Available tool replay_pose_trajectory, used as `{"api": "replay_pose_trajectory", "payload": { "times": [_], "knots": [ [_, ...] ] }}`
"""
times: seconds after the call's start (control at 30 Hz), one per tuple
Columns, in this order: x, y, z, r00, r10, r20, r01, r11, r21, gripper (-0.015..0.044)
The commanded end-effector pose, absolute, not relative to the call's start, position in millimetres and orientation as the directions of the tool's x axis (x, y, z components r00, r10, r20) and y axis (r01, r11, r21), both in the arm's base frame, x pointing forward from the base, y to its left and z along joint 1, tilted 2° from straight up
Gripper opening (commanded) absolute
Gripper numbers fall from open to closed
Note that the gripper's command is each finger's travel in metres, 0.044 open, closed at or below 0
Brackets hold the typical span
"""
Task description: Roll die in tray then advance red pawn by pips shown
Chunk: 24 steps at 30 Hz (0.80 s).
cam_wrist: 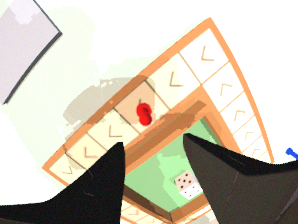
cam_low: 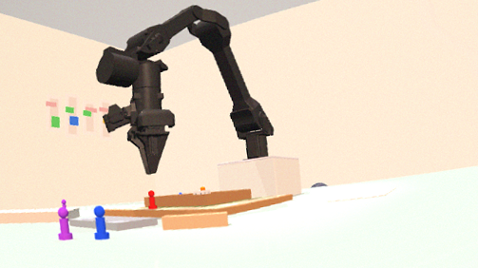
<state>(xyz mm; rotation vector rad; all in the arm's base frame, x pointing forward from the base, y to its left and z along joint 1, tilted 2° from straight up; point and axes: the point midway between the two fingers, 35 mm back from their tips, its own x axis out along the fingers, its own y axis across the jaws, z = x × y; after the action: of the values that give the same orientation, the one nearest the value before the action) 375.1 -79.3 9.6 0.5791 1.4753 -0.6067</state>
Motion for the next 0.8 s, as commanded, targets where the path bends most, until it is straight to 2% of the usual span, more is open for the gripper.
{"api": "replay_pose_trajectory", "payload": {
  "times": [0.0,0.77],
  "knots": [
    [381.2,-80.8,9.4,0.008,-0.017,-1.000,0.715,0.699,-0.006,0.0200],
    [379.6,-80.7,-26.4,0.008,-0.017,-1.000,0.715,0.699,-0.007,0.0200]
  ]
}}
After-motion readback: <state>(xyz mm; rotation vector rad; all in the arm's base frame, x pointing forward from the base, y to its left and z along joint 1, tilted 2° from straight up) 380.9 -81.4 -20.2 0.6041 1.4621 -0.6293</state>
